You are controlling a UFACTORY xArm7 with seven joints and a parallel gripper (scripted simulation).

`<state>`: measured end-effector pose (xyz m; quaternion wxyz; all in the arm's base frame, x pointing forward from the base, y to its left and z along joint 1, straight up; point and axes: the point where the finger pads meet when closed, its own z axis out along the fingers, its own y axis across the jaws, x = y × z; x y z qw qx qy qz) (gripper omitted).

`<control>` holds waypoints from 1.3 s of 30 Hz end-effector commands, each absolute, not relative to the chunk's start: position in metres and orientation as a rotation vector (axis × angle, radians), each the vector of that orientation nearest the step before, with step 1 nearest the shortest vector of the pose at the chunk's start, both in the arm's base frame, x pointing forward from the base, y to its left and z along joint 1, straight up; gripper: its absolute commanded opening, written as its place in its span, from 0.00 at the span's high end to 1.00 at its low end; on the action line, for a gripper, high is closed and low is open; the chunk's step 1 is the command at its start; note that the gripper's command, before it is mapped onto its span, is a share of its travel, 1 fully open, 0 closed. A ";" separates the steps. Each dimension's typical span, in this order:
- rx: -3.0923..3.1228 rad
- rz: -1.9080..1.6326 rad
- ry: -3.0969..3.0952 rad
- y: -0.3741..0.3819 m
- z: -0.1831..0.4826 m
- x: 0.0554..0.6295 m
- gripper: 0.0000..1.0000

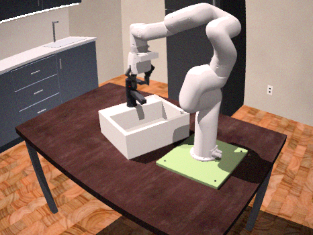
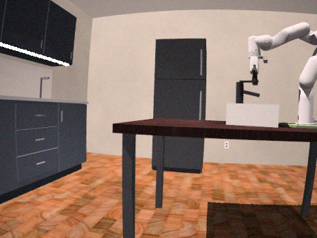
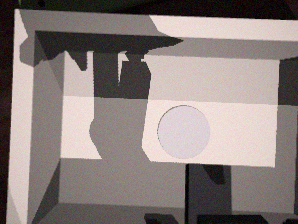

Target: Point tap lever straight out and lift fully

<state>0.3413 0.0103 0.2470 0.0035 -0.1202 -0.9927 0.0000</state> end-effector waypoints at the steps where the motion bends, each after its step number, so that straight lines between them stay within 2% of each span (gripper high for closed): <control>1: -0.377 0.000 -3.116 0.010 0.248 0.342 0.34; 15: -0.377 0.000 -3.116 0.010 0.248 0.342 0.34; 16: -0.377 0.000 -3.116 0.010 0.248 0.342 1.00; 39: -0.377 0.000 -3.116 0.010 0.248 0.342 1.00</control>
